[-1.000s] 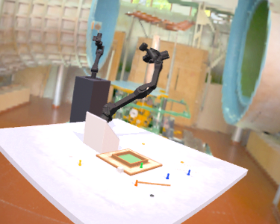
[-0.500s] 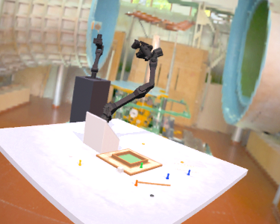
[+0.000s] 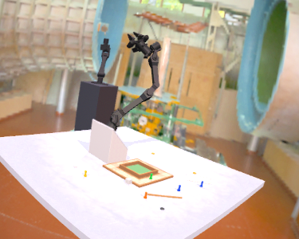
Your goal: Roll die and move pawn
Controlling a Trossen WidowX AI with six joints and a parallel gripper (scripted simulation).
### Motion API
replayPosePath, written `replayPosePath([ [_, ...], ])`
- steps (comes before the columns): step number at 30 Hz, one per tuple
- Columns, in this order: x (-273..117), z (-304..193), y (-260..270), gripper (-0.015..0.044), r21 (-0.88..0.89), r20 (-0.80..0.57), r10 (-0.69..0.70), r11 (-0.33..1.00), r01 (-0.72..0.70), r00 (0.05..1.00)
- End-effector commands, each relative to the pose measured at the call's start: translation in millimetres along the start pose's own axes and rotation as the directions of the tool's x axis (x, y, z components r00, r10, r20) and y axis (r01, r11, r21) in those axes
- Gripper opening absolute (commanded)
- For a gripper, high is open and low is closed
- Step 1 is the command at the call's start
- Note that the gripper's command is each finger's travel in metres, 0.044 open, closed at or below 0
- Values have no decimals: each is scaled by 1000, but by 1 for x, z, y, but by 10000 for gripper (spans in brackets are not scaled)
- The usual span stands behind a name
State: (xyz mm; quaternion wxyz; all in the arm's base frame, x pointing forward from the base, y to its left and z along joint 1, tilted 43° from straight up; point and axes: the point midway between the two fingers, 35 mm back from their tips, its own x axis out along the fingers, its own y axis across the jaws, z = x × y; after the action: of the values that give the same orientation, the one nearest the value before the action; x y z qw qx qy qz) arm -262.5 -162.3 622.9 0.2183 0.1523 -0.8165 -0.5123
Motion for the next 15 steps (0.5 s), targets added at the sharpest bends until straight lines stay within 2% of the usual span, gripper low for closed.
replayPosePath([
  [1, 23, -19, -44, 275, -74, -58, -121, 990, 117, 991],
  [10, 43, -69, -131, 275, -236, -179, -342, 925, 297, 923],
  [15, 41, -110, -187, 275, -356, -273, -464, 862, 359, 843],
])
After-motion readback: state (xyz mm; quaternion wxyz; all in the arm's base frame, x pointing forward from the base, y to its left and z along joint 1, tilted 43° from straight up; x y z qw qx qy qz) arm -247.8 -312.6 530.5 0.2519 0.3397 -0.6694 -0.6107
